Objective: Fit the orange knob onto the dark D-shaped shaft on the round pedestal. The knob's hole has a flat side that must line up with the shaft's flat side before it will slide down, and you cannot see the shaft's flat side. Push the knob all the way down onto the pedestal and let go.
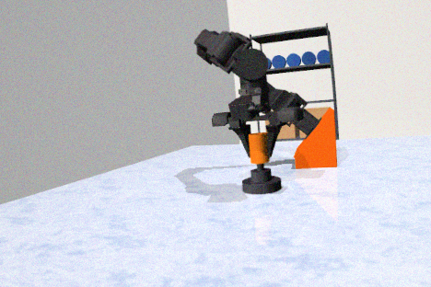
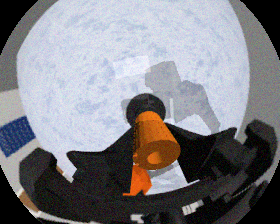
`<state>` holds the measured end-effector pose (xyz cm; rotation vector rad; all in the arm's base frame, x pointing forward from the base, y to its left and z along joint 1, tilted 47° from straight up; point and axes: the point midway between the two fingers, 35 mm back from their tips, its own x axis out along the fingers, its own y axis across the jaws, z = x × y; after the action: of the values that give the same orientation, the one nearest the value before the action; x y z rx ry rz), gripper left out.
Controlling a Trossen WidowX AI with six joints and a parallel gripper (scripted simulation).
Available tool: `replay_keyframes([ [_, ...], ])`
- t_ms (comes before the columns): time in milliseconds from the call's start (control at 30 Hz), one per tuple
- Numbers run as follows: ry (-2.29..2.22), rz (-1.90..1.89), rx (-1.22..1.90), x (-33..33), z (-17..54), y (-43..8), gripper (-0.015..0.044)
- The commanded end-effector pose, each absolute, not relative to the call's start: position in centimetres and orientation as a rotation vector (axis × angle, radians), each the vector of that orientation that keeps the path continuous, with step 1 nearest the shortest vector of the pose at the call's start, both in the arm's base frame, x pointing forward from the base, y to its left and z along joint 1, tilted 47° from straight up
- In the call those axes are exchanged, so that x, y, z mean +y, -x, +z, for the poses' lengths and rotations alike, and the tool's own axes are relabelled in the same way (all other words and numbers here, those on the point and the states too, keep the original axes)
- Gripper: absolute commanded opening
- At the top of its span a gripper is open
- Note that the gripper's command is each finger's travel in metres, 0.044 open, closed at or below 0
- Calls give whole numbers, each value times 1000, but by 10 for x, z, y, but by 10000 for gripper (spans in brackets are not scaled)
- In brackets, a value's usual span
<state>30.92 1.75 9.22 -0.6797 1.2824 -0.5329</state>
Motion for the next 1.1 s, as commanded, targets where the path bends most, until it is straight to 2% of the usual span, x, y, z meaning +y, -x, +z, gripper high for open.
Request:
replay_keyframes([
  [0,686,-533,1279,17,93,-309,0],
  [1067,860,-402,1347,17,92,-308,0],
])
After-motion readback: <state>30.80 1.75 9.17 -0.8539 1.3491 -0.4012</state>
